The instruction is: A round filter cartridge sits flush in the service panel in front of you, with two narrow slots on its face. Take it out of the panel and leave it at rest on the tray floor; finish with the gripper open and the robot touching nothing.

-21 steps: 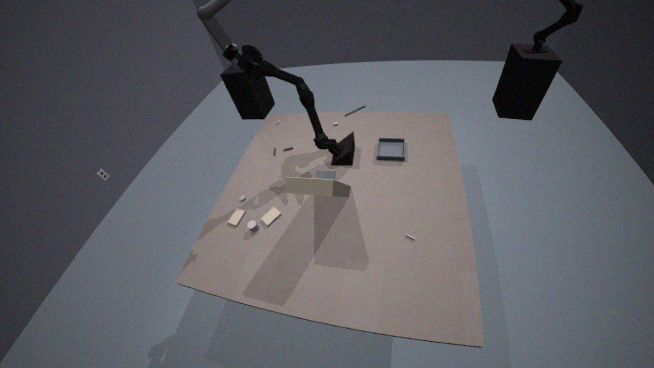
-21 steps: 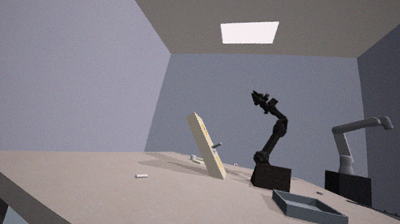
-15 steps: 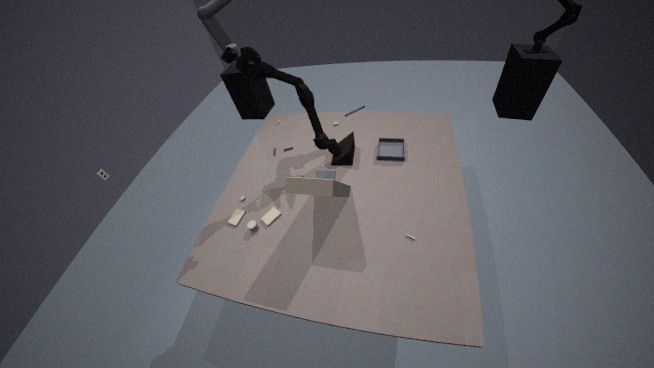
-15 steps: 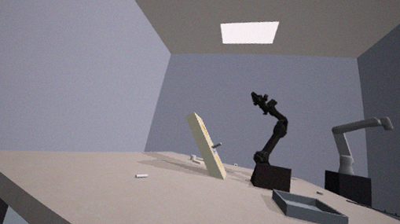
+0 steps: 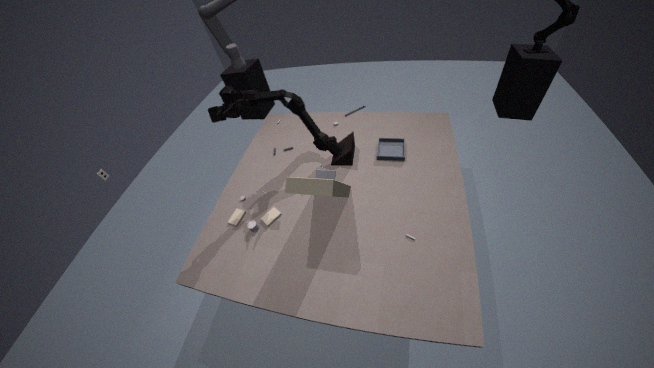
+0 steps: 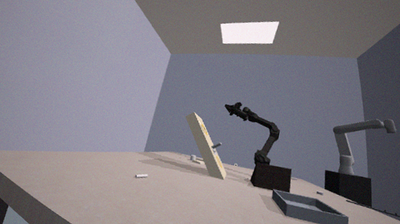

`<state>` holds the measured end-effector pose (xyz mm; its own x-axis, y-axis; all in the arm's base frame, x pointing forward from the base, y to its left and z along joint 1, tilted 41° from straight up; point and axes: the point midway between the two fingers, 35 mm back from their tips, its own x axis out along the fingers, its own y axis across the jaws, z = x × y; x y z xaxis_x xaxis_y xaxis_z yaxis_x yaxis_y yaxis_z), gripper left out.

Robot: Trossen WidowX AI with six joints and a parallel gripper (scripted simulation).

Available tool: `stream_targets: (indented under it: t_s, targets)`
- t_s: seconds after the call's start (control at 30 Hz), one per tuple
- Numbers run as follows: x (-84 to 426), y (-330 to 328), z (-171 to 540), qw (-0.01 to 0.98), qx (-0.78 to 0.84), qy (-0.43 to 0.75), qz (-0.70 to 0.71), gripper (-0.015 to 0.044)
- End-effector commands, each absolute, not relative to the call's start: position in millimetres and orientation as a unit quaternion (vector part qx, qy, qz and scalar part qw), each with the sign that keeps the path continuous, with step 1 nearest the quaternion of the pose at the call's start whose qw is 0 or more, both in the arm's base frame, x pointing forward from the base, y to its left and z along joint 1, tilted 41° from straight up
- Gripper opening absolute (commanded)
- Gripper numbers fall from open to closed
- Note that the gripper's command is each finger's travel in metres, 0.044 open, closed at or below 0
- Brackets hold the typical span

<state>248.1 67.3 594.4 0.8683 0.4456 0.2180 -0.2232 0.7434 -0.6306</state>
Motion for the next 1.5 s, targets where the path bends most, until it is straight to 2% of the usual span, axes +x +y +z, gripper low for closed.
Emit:
stream_targets:
  t_s: [0.0,0.3,0.5,0.77,0.93,1.07,1.47]
  targets:
    - [274,89,561,0.92,-0.296,-0.134,0.218,0.01]
    - [323,120,479,0.935,-0.279,-0.003,0.218,0.01]
    - [341,155,385,0.919,-0.319,0.128,0.196,0.01]
    - [319,186,268,0.853,-0.438,0.256,0.125,0.01]
    - [285,193,214,0.787,-0.551,0.273,0.054,0.01]
    - [267,194,197,0.751,-0.609,0.255,0.018,0.01]
    - [273,193,194,0.751,-0.608,0.256,0.018,0.01]
